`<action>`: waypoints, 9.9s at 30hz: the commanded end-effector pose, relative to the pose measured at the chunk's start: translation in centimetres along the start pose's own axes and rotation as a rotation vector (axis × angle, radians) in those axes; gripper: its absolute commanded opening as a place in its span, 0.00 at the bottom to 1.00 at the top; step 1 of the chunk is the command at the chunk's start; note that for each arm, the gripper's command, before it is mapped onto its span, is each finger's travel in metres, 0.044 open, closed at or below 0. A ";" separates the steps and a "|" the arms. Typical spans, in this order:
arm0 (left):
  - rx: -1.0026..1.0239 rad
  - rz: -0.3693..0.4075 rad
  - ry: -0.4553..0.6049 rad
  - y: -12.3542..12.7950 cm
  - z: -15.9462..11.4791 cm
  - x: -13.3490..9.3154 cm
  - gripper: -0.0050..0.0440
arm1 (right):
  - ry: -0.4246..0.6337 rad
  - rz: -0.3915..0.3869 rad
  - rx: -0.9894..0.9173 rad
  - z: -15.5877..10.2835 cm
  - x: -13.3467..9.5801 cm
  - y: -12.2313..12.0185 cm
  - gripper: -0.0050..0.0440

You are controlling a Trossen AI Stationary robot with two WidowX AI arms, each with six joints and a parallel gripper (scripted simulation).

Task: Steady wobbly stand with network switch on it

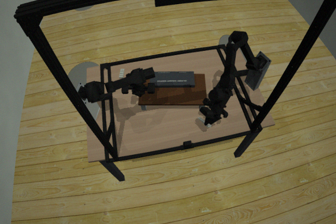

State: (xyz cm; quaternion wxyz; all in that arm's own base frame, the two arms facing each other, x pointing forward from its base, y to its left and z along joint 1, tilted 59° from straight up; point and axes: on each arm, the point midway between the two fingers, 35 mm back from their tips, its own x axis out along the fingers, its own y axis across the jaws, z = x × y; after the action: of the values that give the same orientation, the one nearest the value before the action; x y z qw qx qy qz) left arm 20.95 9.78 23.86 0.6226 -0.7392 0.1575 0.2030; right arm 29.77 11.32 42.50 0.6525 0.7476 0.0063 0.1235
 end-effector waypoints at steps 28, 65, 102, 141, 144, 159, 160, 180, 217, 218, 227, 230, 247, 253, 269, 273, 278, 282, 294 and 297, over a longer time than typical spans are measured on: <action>0.000 0.000 0.000 0.0 0.0 0.0 0.10 | -0.096 0.739 -0.537 -1.8 -5.5 26.2 0.10; 0.000 0.000 0.000 0.0 0.0 0.0 0.10 | -0.856 1.340 -1.027 0.3 -22.0 42.4 0.10; 0.000 0.000 0.000 0.0 0.0 0.0 0.10 | -0.472 0.938 -1.019 1.4 -7.4 36.4 0.10; 0.000 0.000 0.000 0.0 0.0 0.0 0.10 | -0.094 0.103 -0.275 4.3 8.0 14.1 0.10; 0.000 0.000 0.000 0.0 0.0 0.0 0.10 | -0.110 0.021 -0.200 4.8 8.5 11.5 0.10; 0.000 0.000 0.000 0.0 0.0 0.0 0.10 | -0.205 -0.292 0.122 6.9 8.6 1.5 0.10; 0.000 0.000 0.000 0.0 0.0 0.0 0.10 | -0.221 -0.326 0.159 7.2 8.5 0.4 0.10; 0.000 0.000 0.000 0.0 0.0 0.0 0.10 | -0.432 -0.602 0.487 9.4 5.7 -8.7 0.10; 0.000 0.000 0.000 0.0 0.0 0.0 0.10 | -0.432 -0.602 0.487 9.4 5.7 -8.7 0.10; 0.000 0.000 0.000 0.0 0.0 0.0 0.10 | -0.432 -0.602 0.487 9.4 5.7 -8.7 0.10; 0.000 0.000 0.000 0.0 0.0 0.0 0.10 | -0.432 -0.602 0.487 9.4 5.7 -8.7 0.10; 0.000 0.000 0.000 0.0 0.0 0.0 0.10 | -0.432 -0.602 0.487 9.4 5.7 -8.7 0.10; 0.000 0.000 0.000 0.0 0.0 0.0 0.10 | -0.432 -0.602 0.487 9.4 5.6 -8.7 0.10; 0.000 0.000 0.000 0.0 0.0 0.0 0.10 | -0.432 -0.602 0.487 9.4 5.6 -8.7 0.10; 0.000 0.000 0.000 0.0 0.0 0.0 0.10 | -0.432 -0.602 0.487 9.4 5.7 -8.7 0.10; 0.000 0.000 0.000 0.0 0.0 0.0 0.10 | -0.432 -0.602 0.487 9.4 5.7 -8.7 0.10; 0.000 0.000 0.000 0.0 0.0 0.0 0.10 | -0.432 -0.602 0.487 9.4 5.7 -8.7 0.10; 0.000 0.000 0.000 0.0 0.0 0.0 0.10 | -0.432 -0.602 0.487 9.4 5.7 -8.7 0.10; 0.000 0.000 0.000 0.0 0.0 0.0 0.10 | -0.432 -0.602 0.487 9.4 5.7 -8.7 0.10; 0.000 0.000 0.000 0.0 0.0 0.0 0.10 | -0.432 -0.602 0.487 9.4 5.6 -8.7 0.10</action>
State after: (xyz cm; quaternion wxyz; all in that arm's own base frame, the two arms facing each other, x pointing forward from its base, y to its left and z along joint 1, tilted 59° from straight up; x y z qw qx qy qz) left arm 20.95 9.78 23.86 0.6226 -0.7391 0.1574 0.2030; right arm 38.39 4.37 33.97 0.4532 0.8524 0.1148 -0.2342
